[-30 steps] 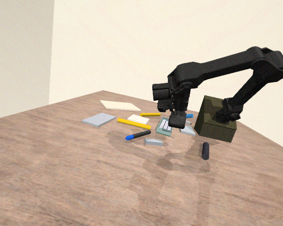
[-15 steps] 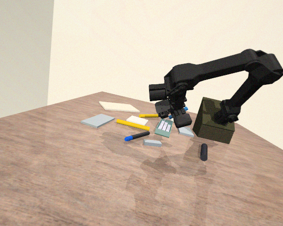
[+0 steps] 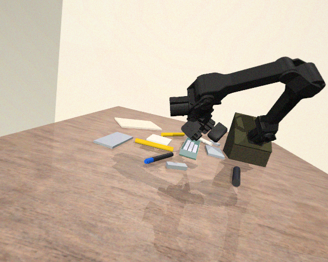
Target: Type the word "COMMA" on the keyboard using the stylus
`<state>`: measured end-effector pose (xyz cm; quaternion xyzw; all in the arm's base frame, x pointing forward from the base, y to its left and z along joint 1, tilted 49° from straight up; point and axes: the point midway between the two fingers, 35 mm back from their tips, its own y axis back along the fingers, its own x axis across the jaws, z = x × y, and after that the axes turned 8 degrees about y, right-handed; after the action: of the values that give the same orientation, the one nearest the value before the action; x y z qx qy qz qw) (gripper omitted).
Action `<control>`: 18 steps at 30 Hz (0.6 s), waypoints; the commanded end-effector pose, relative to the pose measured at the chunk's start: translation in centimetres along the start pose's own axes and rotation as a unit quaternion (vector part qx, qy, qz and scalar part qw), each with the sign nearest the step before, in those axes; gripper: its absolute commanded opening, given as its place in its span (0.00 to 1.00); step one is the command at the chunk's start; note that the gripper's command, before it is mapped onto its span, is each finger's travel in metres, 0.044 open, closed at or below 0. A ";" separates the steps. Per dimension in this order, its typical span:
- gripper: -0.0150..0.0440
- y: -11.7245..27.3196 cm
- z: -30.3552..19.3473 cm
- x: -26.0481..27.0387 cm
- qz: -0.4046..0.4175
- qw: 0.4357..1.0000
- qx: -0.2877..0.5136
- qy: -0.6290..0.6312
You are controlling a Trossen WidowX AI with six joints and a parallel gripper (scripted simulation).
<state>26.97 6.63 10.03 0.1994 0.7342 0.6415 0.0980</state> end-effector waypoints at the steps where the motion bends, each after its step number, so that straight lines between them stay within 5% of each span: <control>1: 0.25 -0.2 -0.1 -0.5 -0.003 0.998 0.012 0.056; 18: 0.25 -0.2 -0.3 -1.6 -0.016 0.971 0.041 0.234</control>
<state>28.19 5.49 10.06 0.0384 0.7640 0.6406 -0.0667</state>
